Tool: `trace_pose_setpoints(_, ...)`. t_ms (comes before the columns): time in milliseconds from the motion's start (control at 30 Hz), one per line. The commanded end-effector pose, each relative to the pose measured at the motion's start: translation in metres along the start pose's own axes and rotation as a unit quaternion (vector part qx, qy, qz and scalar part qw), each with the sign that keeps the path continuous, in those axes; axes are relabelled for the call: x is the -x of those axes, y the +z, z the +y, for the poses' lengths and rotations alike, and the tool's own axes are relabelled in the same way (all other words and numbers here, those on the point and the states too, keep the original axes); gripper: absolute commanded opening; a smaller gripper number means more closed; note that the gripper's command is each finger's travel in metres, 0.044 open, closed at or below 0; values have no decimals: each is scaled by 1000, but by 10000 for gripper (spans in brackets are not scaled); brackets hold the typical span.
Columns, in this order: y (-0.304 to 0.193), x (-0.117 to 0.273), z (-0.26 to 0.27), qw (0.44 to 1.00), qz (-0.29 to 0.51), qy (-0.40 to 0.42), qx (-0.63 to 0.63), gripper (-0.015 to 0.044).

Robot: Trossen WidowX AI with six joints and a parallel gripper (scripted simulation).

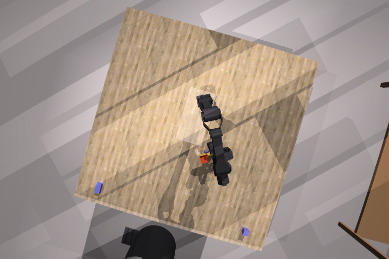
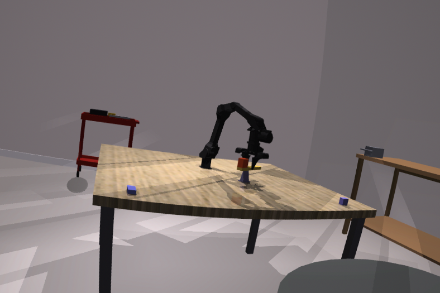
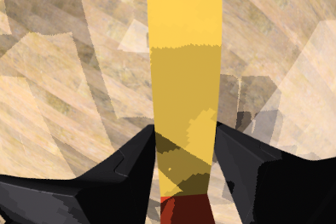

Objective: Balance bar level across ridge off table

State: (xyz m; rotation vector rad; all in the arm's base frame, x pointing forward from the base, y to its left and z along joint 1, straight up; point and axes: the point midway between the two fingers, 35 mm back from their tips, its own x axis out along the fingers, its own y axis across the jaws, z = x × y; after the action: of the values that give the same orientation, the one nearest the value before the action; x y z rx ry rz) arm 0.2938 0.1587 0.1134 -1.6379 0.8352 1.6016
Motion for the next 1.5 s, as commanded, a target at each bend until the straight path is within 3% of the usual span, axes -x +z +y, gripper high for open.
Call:
trace_pose_setpoints(0, 0, 0, 0, 1000, 0, 0, 0, 171)
trace_pose_setpoints(733, 0, 0, 0, 1000, 0, 0, 0, 185)
trace_pose_setpoints(1067, 0, 0, 0, 1000, 0, 0, 0, 440)
trace_pose_setpoints(1200, 0, 7, -1, 1000, 0, 0, 0, 440)
trace_pose_setpoints(1467, 0, 93, -1, 1000, 0, -2, 0, 440)
